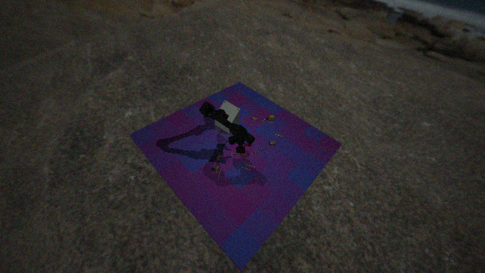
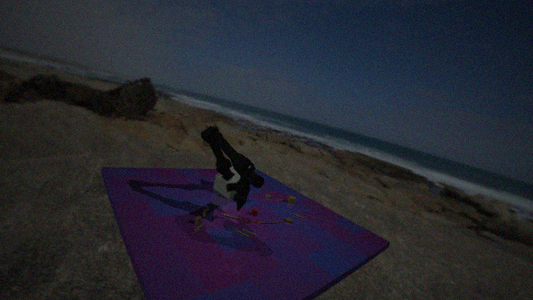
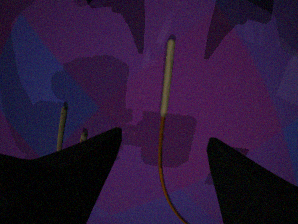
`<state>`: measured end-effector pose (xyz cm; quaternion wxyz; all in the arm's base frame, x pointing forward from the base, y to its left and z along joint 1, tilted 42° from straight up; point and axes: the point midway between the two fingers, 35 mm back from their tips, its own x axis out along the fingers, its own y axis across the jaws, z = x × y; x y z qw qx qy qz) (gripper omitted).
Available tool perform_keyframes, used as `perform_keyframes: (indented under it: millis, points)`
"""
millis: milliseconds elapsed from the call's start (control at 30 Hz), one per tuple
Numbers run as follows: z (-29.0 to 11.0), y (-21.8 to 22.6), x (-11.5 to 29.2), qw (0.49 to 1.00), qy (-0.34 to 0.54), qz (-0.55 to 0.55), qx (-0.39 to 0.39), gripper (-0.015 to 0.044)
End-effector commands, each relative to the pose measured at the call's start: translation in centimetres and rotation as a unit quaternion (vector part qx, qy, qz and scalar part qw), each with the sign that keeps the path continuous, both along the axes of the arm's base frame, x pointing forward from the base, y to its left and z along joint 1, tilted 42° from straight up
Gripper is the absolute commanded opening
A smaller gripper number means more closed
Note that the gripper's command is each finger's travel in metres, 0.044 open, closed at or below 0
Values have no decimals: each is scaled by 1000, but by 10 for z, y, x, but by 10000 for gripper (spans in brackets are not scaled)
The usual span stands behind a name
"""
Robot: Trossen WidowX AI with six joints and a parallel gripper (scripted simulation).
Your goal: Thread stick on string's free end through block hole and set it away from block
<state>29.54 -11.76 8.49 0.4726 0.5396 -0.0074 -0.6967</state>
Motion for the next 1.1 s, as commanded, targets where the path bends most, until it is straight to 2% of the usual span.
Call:
perform_keyframes:
  millis: [0,100,133,1067]
  points:
    - [2,0,0,1000,-3,-2,-2,204]
    - [2,0,0,1000,-3,-2,-2,125]
    - [2,0,0,1000,-3,-2,-2,121]
    - [-21,-20,2,1000,-3,-2,-1,121]
